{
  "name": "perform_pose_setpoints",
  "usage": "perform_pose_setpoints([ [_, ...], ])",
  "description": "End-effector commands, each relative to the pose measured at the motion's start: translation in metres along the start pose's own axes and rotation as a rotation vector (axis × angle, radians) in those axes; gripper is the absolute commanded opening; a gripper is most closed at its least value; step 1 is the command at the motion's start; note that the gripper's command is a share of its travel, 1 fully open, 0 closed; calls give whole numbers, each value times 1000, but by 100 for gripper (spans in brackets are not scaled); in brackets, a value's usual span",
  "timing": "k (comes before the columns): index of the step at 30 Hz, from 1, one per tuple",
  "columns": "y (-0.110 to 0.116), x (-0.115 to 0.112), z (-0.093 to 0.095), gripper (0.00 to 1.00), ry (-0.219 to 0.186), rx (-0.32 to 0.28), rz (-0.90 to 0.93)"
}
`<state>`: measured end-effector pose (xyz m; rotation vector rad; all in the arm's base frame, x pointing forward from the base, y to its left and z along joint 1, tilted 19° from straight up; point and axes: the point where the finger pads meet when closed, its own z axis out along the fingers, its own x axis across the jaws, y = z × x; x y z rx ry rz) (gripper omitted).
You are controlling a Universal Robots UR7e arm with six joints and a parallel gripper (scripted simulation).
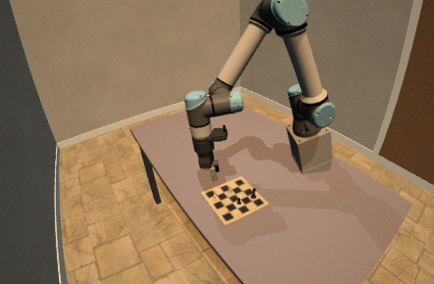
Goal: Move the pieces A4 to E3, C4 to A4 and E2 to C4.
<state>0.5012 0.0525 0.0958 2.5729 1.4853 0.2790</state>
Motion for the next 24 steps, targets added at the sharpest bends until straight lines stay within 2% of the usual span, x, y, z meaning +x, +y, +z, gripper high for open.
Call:
perform_pose_setpoints([
  [1,4,9,-9,100,-11,-94,-19],
  [24,5,10,-8,100,-11,-96,-15],
])
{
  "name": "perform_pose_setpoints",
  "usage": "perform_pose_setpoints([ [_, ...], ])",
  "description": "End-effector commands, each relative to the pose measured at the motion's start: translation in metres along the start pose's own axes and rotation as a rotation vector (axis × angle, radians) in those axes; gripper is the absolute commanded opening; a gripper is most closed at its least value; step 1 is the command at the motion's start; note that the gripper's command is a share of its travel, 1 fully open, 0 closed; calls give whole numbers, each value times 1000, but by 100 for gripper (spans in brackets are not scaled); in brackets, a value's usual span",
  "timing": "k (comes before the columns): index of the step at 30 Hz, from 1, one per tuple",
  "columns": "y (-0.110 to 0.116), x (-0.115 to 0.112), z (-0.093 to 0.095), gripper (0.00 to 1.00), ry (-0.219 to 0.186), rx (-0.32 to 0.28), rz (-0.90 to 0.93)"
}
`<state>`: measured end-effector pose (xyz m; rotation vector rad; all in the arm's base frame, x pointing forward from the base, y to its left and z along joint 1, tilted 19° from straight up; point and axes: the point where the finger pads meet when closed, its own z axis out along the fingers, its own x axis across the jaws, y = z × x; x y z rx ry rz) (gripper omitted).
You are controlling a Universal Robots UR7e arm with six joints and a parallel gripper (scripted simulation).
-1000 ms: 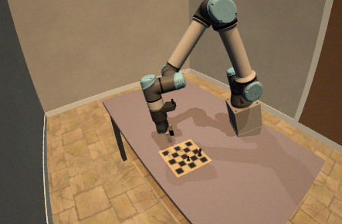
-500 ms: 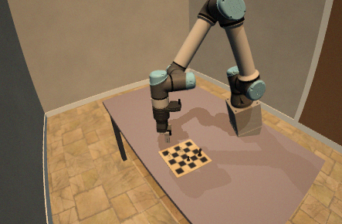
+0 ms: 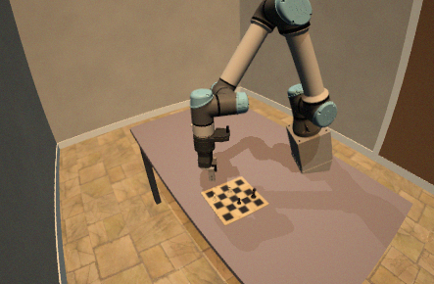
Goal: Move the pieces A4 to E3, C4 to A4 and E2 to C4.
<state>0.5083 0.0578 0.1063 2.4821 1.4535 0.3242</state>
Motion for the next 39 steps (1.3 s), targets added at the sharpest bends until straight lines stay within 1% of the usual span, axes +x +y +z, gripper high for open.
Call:
perform_pose_setpoints([
  [1,-1,1,0,100,0,0,6],
  [7,-3,0,4,100,-1,3,61],
  [14,-4,1,9,100,-2,3,220],
  [16,-4,1,9,100,-2,3,220],
  [31,-6,4,28,100,-2,3,779],
  [33,-6,4,28,100,-2,3,779],
  [34,-6,5,29,100,-2,2,875],
  [39,-5,4,36,100,-2,4,1048],
])
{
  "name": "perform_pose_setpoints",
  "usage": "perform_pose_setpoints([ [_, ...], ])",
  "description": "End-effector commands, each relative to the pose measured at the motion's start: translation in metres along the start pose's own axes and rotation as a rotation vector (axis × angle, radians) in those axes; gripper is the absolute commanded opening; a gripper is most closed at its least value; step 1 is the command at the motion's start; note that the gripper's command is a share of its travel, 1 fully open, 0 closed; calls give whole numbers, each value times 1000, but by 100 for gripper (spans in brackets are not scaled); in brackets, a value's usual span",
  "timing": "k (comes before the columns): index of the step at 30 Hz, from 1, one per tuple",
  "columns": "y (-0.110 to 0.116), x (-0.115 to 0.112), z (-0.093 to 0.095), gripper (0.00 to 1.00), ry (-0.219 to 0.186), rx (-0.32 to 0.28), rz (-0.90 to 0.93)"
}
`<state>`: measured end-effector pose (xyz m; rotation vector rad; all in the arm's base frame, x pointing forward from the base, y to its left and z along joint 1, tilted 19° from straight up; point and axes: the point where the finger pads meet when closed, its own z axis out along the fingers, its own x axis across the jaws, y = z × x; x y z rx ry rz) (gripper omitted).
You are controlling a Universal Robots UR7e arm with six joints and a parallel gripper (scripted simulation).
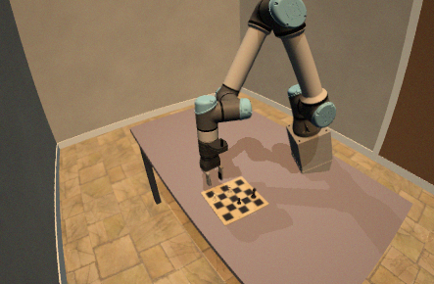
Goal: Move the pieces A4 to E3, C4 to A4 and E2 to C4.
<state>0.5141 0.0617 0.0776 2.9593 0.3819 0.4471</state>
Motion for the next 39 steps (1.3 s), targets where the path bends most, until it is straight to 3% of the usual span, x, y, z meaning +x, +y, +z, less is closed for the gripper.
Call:
perform_pose_setpoints([
  [1,2,1,8,100,2,-13,279],
  [15,5,0,18,100,6,-14,687],
  [29,8,2,19,100,11,-14,764],
  [30,8,2,19,68,11,-14,764],
  [39,8,1,19,68,10,-14,765],
])
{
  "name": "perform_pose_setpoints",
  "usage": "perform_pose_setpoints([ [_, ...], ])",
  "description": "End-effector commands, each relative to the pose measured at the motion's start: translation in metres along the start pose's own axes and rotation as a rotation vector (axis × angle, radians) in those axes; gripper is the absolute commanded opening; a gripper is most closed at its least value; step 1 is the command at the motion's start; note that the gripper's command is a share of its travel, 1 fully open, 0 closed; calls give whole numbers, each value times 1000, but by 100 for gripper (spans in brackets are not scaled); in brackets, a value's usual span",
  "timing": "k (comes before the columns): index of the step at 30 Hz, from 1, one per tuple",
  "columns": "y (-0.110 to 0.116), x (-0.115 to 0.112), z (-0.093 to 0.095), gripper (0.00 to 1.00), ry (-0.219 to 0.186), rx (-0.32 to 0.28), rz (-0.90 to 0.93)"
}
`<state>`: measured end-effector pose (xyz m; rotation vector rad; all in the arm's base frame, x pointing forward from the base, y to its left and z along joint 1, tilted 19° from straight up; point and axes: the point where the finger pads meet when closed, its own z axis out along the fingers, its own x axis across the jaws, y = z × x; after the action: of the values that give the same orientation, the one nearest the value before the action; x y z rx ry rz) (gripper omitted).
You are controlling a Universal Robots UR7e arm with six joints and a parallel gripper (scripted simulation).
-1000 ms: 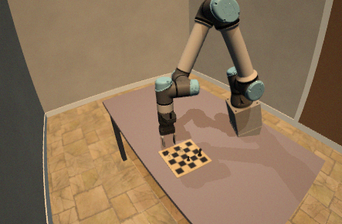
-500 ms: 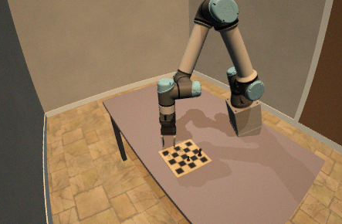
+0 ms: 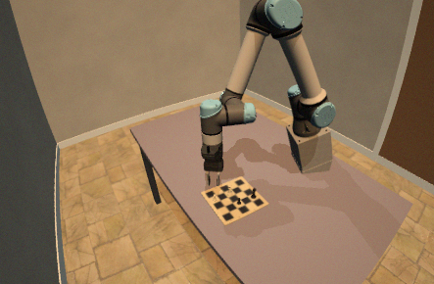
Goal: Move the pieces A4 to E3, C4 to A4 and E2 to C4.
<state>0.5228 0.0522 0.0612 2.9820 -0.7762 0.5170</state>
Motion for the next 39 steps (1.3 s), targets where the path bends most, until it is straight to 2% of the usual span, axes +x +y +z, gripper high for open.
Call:
perform_pose_setpoints([
  [1,-1,0,0,68,1,1,0],
  [39,-1,-1,5,68,0,0,1],
])
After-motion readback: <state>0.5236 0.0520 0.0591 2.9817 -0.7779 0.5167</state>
